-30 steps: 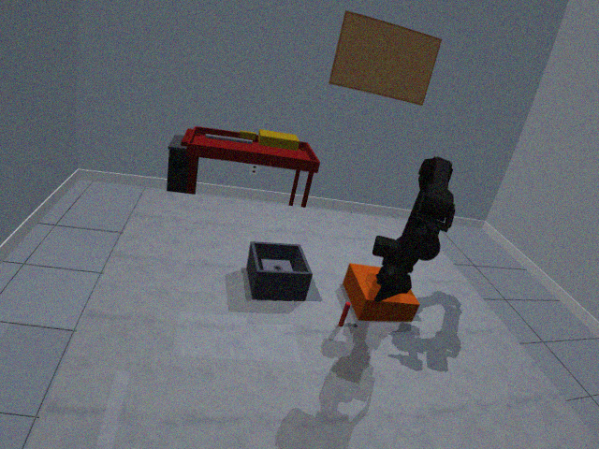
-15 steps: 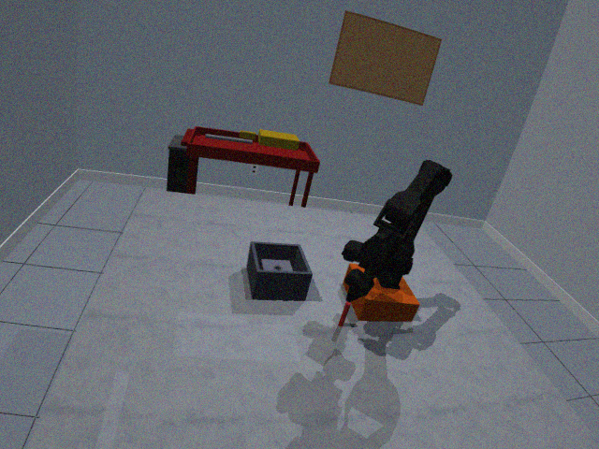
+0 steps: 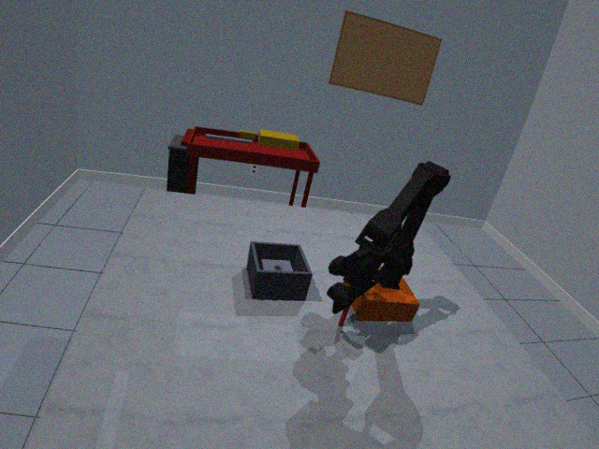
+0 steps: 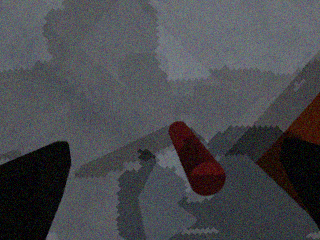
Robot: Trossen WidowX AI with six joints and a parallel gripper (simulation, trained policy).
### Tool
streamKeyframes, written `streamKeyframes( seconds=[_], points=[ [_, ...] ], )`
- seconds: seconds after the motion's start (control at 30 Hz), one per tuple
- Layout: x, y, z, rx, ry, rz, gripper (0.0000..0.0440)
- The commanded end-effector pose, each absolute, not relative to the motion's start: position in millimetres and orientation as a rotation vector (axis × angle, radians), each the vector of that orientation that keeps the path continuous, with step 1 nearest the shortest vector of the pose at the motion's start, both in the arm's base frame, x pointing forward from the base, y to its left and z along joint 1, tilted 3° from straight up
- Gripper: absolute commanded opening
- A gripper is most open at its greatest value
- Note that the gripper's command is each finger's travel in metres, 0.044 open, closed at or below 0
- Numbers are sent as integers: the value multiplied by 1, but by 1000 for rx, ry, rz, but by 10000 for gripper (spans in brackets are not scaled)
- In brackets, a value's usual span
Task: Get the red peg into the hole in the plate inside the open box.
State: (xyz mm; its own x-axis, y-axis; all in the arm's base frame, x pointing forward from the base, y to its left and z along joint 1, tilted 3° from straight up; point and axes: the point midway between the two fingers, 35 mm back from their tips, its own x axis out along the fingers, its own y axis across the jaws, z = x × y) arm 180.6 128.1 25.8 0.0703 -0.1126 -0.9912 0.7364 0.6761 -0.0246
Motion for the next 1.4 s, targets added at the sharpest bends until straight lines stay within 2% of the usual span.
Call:
streamKeyframes(
  seconds=[0.0, 0.17, 0.23, 0.37, 0.77, 0.9, 1.37],
  points=[
    [179, 126, 12, 596, 1361, -711, 438],
    [178, 125, -6, 643, 1348, -717, 439],
    [177, 124, -12, 657, 1346, -724, 423],
    [173, 123, -19, 676, 1361, -749, 331],
    [173, 122, -19, 703, 1442, -763, 19],
    [185, 121, -8, 686, 1395, -730, 1],
    [222, 105, 42, 602, 1272, -660, 0]
  ],
)
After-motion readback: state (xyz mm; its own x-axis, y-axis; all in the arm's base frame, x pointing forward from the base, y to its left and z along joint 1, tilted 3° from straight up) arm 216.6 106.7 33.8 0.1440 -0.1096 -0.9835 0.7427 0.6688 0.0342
